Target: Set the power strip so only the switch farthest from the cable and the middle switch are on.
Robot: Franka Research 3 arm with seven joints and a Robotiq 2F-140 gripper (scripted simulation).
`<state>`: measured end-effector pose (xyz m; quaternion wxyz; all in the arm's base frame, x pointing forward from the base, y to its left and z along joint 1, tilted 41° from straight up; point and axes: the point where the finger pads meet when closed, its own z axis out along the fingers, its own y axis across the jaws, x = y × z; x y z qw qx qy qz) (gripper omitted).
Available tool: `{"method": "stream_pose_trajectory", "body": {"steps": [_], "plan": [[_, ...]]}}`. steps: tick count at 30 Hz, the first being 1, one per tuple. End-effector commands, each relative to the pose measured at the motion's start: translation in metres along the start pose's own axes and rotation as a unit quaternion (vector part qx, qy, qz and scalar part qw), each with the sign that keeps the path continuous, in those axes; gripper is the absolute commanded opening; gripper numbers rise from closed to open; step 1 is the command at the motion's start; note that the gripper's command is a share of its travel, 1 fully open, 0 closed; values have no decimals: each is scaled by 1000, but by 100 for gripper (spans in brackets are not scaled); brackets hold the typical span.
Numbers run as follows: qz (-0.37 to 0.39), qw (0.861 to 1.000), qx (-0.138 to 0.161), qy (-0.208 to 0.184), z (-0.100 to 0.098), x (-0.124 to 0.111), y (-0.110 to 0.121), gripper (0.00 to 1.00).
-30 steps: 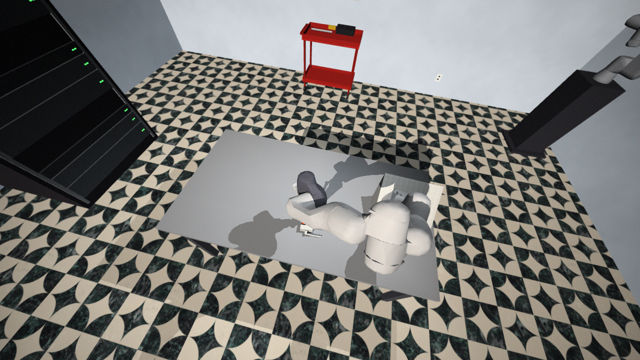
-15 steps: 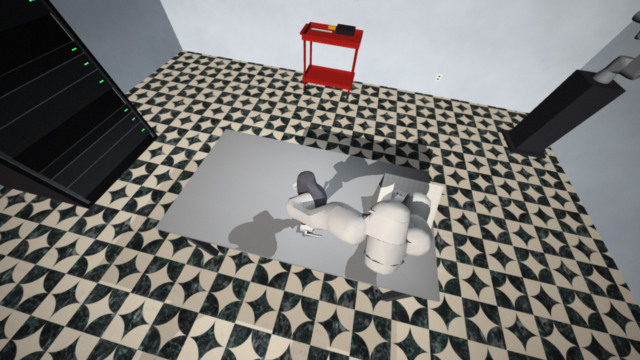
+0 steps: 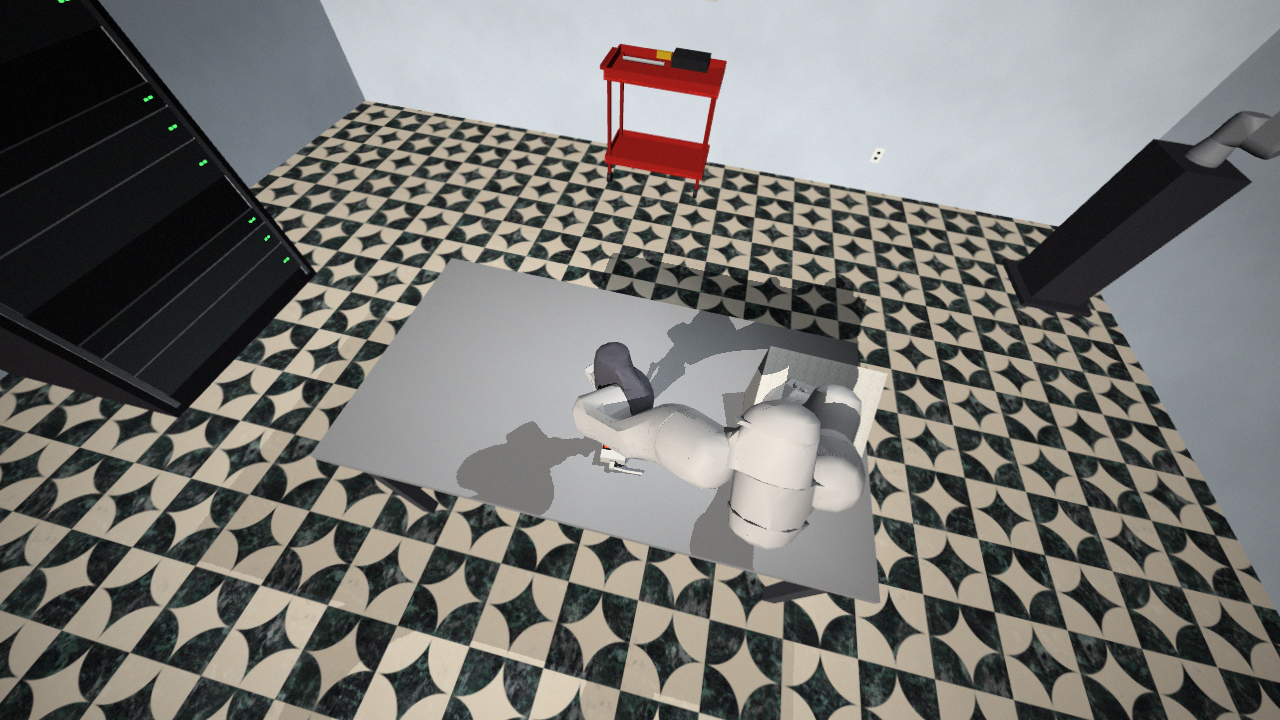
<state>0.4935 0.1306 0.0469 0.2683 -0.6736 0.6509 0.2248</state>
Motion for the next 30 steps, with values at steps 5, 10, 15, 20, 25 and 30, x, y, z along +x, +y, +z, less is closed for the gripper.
{"method": "stream_pose_trajectory", "body": {"steps": [5,10,15,20,25,30], "plan": [[-3,1000,0,0,1,-1,-1,0],[-3,1000,0,0,2,-1,-1,0],[-3,1000,0,0,5,-1,-1,0],[-3,1000,0,0,7,-1,-1,0],[-3,1000,0,0,9,-1,-1,0],[-3,1000,0,0,11,-1,-1,0]]}}
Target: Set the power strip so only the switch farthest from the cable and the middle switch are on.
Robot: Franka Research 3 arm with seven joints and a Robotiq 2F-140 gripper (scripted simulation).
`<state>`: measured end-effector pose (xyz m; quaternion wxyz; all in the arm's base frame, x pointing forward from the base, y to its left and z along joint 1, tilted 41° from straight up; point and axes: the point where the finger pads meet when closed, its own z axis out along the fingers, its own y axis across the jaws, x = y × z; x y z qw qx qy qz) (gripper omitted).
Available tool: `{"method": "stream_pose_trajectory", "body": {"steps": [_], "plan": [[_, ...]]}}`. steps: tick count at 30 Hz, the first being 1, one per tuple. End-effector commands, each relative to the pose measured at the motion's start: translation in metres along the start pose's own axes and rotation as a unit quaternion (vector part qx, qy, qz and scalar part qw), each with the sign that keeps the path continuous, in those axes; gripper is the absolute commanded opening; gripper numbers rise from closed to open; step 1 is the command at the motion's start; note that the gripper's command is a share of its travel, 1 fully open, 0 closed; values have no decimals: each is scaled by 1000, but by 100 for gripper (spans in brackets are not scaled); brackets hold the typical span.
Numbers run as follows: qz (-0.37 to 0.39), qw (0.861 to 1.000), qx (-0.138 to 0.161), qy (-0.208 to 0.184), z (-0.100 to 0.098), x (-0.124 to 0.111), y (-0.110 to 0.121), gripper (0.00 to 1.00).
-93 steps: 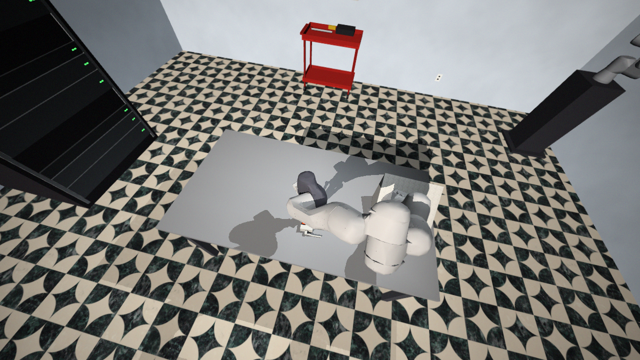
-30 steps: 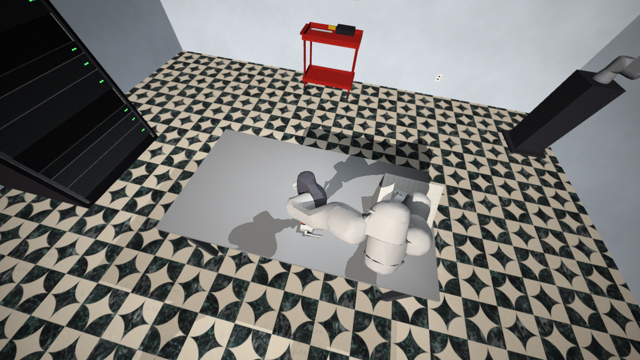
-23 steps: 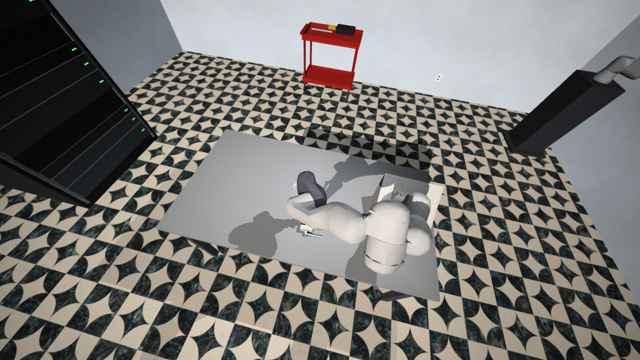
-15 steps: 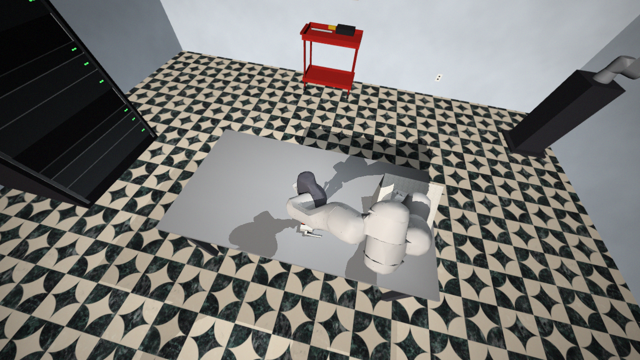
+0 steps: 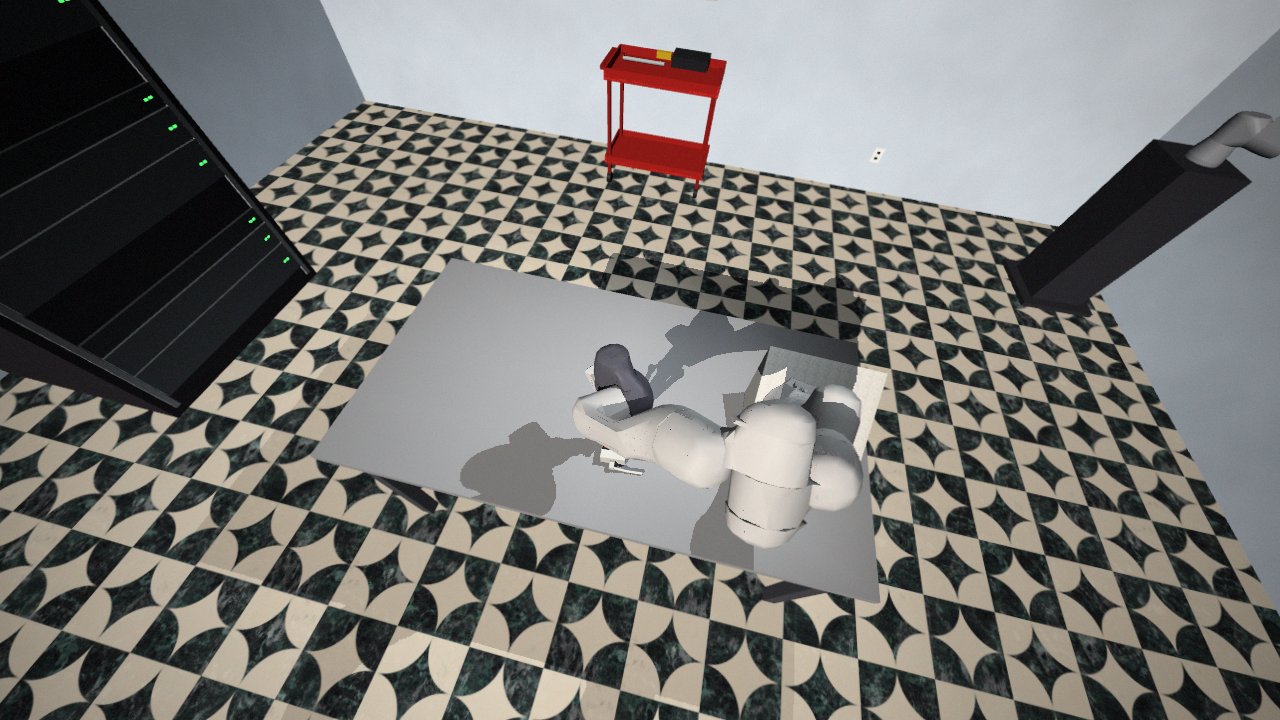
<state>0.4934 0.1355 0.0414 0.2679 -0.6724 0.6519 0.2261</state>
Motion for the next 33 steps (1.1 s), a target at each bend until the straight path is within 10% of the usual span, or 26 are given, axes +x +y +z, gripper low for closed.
{"method": "stream_pose_trajectory", "body": {"steps": [1,33], "plan": [[-5,1000,1,1,3,-1,-1,0],[-5,1000,1,1,-16,-1,-1,0]]}}
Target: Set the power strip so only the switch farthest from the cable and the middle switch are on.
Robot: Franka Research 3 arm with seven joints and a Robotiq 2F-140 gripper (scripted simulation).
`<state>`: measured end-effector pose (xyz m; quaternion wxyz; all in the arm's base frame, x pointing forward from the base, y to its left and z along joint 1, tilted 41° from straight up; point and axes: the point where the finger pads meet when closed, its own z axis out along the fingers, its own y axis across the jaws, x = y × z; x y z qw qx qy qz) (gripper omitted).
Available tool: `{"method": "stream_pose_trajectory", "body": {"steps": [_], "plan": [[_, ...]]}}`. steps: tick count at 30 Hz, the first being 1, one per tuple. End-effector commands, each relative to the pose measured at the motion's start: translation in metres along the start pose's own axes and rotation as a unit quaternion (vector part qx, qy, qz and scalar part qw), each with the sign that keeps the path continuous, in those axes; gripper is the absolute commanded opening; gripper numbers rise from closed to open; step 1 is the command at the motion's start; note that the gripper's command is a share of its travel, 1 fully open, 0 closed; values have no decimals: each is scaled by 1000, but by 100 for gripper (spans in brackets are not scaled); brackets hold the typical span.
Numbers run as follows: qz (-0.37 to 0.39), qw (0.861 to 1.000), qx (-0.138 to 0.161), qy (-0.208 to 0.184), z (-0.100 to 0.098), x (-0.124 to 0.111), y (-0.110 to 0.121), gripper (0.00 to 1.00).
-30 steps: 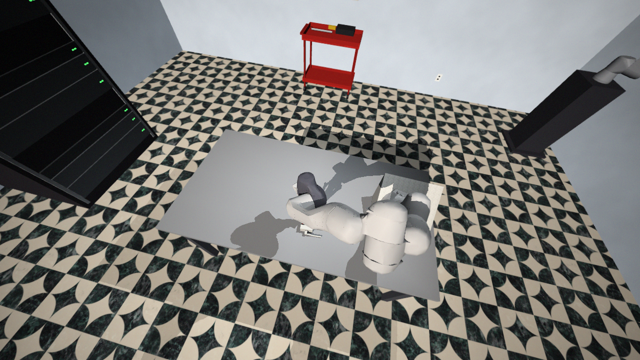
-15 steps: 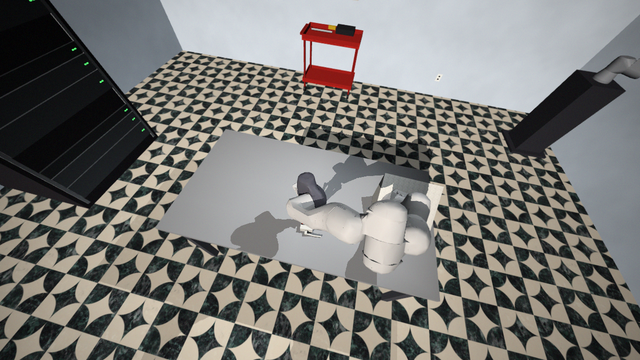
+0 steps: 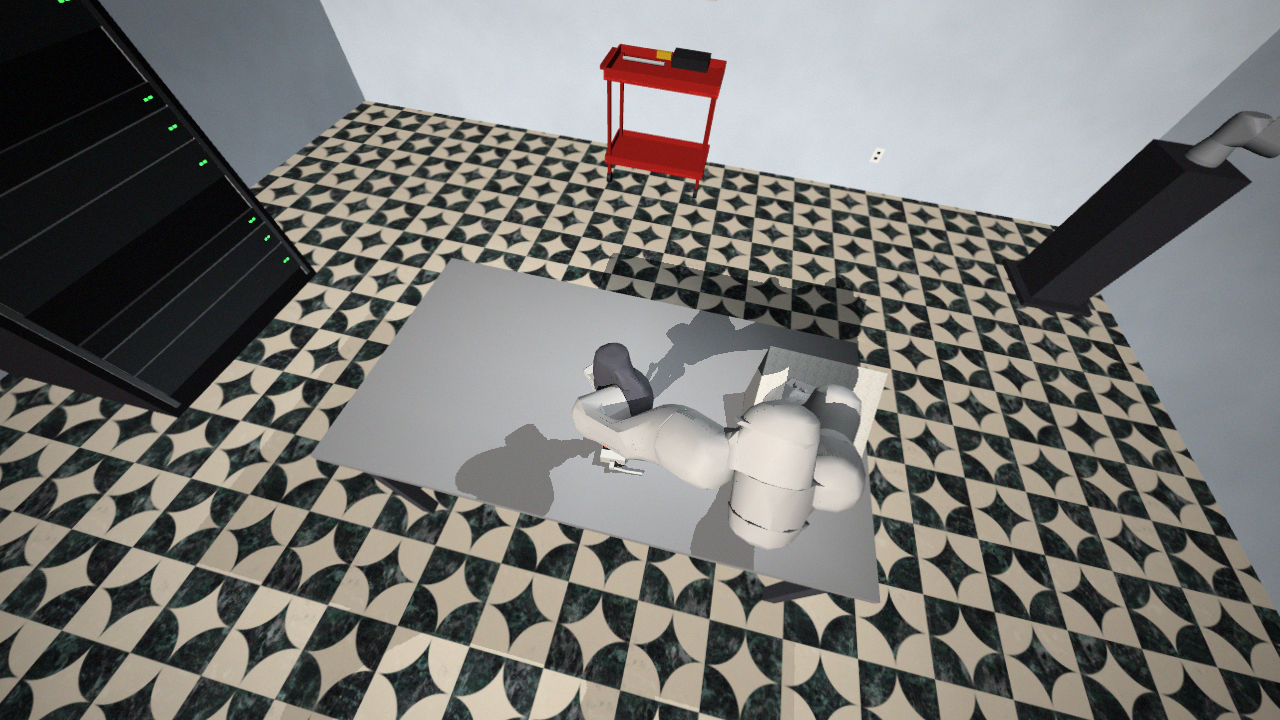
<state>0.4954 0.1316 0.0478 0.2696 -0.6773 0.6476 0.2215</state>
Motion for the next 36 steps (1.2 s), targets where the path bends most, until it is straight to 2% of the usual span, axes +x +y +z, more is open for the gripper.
{"method": "stream_pose_trajectory", "body": {"steps": [1,8,32,36], "plan": [[3,1000,-1,-1,-12,0,1,0],[3,1000,-1,-1,-28,0,1,0],[3,1000,-1,-1,-29,0,1,0],[3,1000,-1,-1,-37,-26,-7,0]]}}
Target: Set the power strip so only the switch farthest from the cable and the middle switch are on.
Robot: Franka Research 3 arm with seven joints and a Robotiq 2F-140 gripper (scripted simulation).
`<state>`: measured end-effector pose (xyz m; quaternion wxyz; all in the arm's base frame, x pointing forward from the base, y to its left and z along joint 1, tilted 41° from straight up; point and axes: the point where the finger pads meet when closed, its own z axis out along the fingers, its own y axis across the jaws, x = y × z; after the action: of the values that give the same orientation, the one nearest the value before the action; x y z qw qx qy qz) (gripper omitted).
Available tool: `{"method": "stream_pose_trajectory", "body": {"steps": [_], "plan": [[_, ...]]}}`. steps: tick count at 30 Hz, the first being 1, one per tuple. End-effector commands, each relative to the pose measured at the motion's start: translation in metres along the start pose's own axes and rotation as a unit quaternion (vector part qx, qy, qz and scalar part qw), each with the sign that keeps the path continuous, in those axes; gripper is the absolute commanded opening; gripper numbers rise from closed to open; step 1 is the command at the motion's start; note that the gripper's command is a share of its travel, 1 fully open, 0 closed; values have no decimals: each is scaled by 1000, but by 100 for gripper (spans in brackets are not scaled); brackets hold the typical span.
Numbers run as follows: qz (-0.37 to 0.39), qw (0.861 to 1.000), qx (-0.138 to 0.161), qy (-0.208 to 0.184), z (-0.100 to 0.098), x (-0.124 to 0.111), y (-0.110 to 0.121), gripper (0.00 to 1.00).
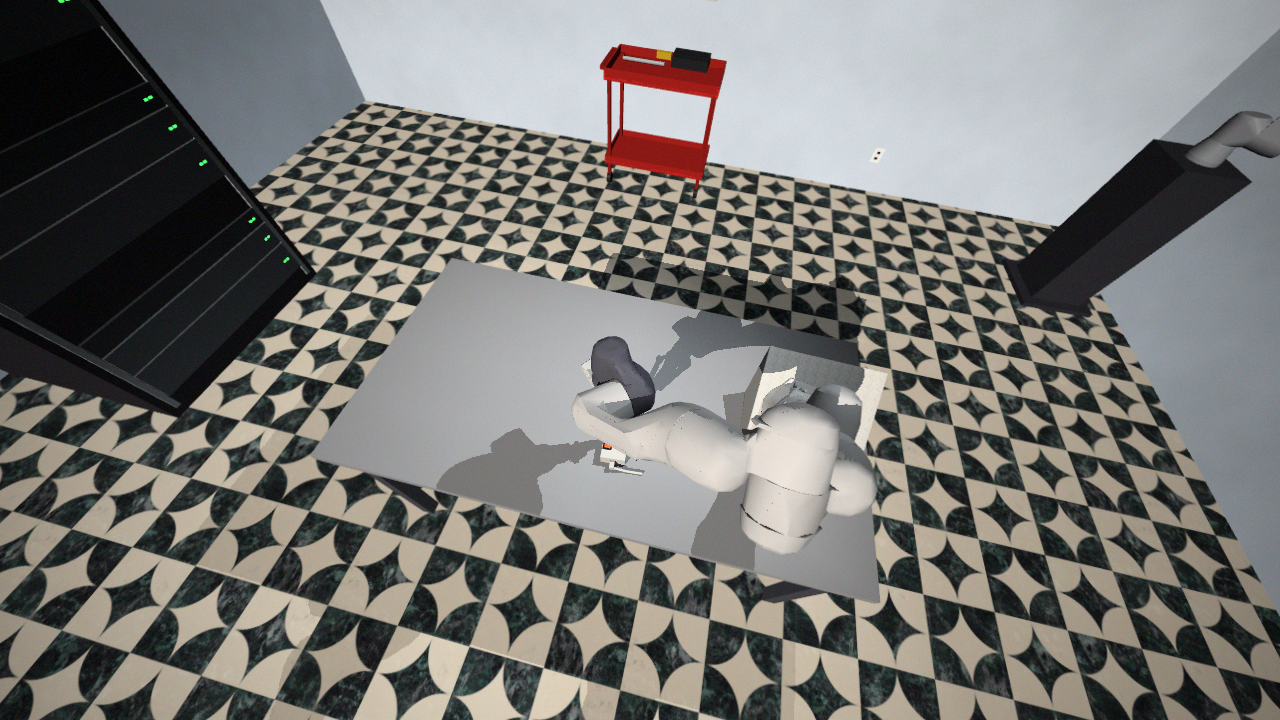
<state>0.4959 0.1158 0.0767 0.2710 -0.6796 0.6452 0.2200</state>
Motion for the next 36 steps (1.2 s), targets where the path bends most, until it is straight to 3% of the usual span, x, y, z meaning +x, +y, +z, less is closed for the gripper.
{"method": "stream_pose_trajectory", "body": {"steps": [1,4,36], "plan": [[7,1000,-2,-1,-8,-28,-7,0],[7,1000,-2,0,-11,-37,-9,0],[7,1000,-2,0,-11,-37,-9,0]]}}
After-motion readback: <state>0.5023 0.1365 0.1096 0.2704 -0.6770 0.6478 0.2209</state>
